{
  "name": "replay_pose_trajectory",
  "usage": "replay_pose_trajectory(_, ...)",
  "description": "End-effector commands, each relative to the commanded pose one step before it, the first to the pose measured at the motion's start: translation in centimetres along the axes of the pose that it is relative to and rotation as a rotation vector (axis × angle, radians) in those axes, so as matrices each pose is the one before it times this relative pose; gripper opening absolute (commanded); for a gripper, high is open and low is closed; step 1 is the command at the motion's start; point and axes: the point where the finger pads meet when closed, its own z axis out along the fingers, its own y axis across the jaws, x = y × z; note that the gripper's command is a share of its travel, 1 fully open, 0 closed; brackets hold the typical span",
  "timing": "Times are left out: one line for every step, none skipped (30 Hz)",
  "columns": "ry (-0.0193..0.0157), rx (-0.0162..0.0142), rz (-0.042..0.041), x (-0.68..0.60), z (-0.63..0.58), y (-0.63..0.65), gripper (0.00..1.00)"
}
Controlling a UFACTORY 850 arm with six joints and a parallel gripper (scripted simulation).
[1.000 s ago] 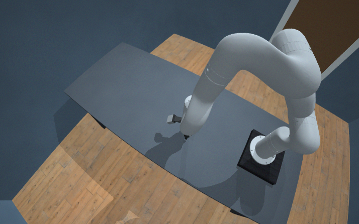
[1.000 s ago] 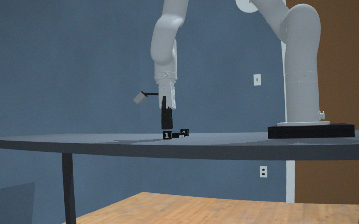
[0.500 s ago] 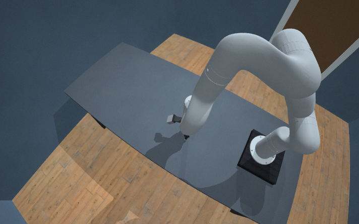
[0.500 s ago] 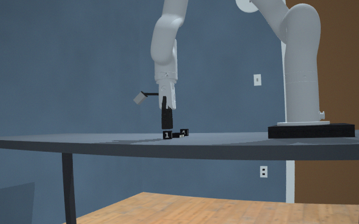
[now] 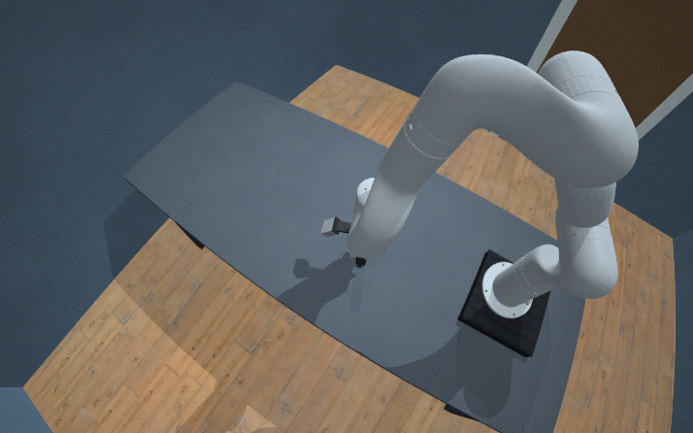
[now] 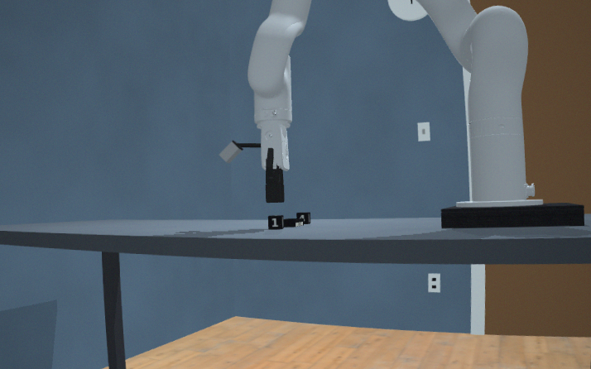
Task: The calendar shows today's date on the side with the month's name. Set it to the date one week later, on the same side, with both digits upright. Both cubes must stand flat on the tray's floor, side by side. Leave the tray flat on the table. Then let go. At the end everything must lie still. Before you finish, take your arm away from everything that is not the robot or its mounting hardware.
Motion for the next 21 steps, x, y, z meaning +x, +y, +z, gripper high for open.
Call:
replay_pose_trajectory(0.00161,0.00001,0.00001,0.067,-2.081,-0.001,0.47)
replay_pose_trajectory(0.00000,0.00000,0.00000,0.000,-0.249,0.000,0.47)
replay_pose_trajectory(0.00000,0.00000,0.00000,0.000,0.000,0.000,0.47)
replay_pose_trajectory(0.00000,0.00000,0.00000,0.000,0.000,0.000,0.47)
replay_pose_trajectory(0.00000,0.00000,0.00000,0.000,-0.200,0.000,0.47)
replay_pose_trajectory(0.00000,0.00000,0.00000,0.000,-0.149,0.000,0.47)
replay_pose_trajectory(0.00000,0.00000,0.00000,0.000,-0.100,0.000,0.47)
replay_pose_trajectory(0.00000,0.00000,0.00000,0.000,-0.056,0.000,0.47)
replay_pose_trajectory(0.00000,0.00000,0.00000,0.000,-0.023,0.000,0.47)
replay_pose_trajectory(0.00000,0.00000,0.00000,0.000,-0.003,0.000,0.47)
replay_pose_trajectory(0.00054,-0.00001,0.00000,0.000,0.002,0.000,0.47)
replay_pose_trajectory(0.00339,-0.00005,0.00001,0.000,0.011,0.001,0.47)
replay_pose_trajectory(0.00802,-0.00011,0.00002,-0.001,0.025,0.003,0.47)
replay_pose_trajectory(0.01341,-0.00017,0.00003,-0.003,0.039,0.004,0.47)
replay_pose_trajectory(0.01874,-0.00020,0.00003,-0.007,0.046,0.005,0.47)
replay_pose_trajectory(0.02332,-0.00019,0.00003,-0.013,0.043,0.005,0.47)
replay_pose_trajectory(0.02666,-0.00013,0.00002,-0.020,0.030,0.003,0.47)
replay_pose_trajectory(0.02841,-0.00004,0.00001,-0.027,0.010,0.001,0.47)
replay_pose_trajectory(0.02841,0.00006,0.00000,-0.032,-0.013,-0.001,0.47)
replay_pose_trajectory(0.00000,0.00000,0.00000,0.000,0.000,0.000,0.47)
replay_pose_trajectory(0.00000,0.00000,0.00000,0.000,0.000,0.000,0.47)
